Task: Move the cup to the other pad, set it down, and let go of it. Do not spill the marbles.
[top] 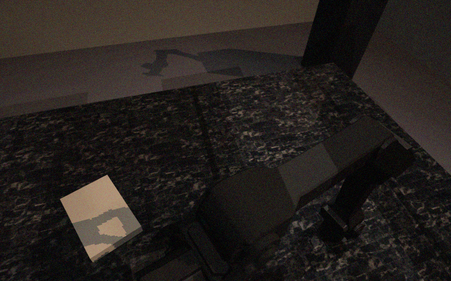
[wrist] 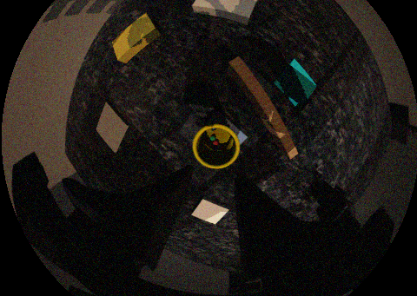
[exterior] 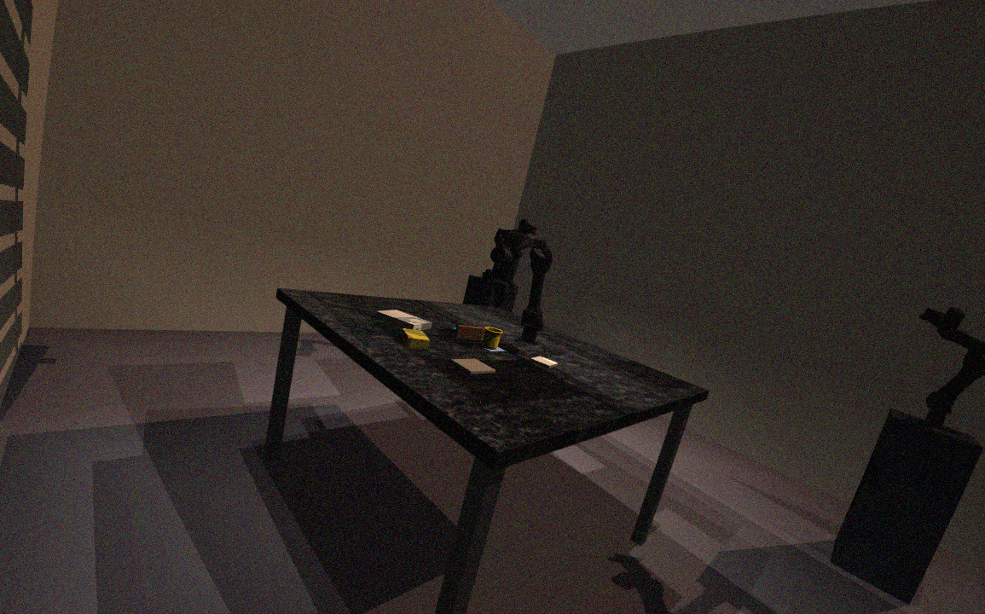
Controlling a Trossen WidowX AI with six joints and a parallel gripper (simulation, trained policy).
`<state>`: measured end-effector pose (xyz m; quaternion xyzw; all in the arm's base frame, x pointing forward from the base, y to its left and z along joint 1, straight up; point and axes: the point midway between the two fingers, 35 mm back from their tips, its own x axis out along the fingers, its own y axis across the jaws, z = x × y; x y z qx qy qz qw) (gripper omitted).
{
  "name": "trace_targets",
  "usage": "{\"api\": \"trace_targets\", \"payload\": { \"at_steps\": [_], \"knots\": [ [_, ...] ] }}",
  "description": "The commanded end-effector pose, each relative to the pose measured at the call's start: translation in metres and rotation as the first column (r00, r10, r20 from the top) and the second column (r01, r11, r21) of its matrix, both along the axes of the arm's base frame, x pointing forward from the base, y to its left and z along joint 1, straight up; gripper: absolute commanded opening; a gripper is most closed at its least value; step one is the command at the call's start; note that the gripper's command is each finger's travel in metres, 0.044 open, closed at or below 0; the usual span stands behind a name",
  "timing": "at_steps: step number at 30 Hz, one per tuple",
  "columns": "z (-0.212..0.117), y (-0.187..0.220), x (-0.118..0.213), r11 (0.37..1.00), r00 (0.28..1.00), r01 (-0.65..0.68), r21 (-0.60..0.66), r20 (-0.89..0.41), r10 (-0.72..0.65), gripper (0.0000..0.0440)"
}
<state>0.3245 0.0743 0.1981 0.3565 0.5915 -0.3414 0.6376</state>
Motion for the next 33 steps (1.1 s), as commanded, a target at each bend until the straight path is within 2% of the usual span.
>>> {"api": "trace_targets", "payload": {
  "at_steps": [1,19,33],
  "knots": [
    [-0.013,-0.002,-0.003,1.000,0.998,0.012,-0.024,-0.056,-0.014,0.0174],
    [-0.066,-0.006,-0.012,0.993,0.981,0.055,-0.102,-0.180,-0.073,0.0198],
    [-0.112,-0.009,-0.017,0.991,0.971,0.024,-0.130,-0.235,-0.054,0.0200]
  ]
}}
